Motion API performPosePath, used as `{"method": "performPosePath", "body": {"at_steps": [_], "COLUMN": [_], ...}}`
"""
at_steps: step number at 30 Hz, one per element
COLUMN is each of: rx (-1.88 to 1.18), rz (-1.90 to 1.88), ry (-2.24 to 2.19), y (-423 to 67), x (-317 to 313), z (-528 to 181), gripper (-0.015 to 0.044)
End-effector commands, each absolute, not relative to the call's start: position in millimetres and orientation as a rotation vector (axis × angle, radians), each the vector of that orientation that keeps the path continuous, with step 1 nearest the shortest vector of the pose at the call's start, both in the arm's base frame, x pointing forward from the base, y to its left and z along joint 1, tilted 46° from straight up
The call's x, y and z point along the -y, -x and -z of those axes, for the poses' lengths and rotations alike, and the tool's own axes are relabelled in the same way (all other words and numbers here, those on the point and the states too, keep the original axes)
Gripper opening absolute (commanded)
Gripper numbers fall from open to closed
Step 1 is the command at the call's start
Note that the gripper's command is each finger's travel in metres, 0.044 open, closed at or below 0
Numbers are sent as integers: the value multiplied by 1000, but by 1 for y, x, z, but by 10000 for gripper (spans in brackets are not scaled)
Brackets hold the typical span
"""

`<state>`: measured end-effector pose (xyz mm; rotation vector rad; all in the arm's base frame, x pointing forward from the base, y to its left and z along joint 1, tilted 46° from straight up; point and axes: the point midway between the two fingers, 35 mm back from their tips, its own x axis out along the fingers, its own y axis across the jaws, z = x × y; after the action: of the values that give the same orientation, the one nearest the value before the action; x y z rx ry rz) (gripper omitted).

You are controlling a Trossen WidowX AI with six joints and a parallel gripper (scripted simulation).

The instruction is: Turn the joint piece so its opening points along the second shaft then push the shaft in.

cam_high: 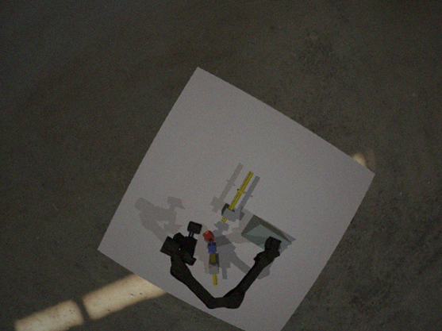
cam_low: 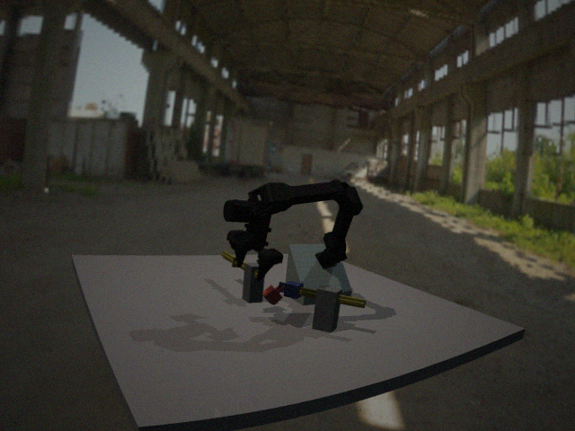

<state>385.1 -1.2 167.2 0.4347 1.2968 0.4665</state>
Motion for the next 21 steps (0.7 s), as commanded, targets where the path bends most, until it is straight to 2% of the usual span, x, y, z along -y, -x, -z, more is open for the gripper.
{"method": "performPosePath", "body": {"at_steps": [1, 6, 21], "rx": [-1324, -1333, -1449], "rz": [-472, -476, -466], "ry": [-581, -738, -834], "y": [-378, -371, -380], "x": [10, 22, 9], "z": [-162, -160, -145], "gripper": [440, 440, 440]}}
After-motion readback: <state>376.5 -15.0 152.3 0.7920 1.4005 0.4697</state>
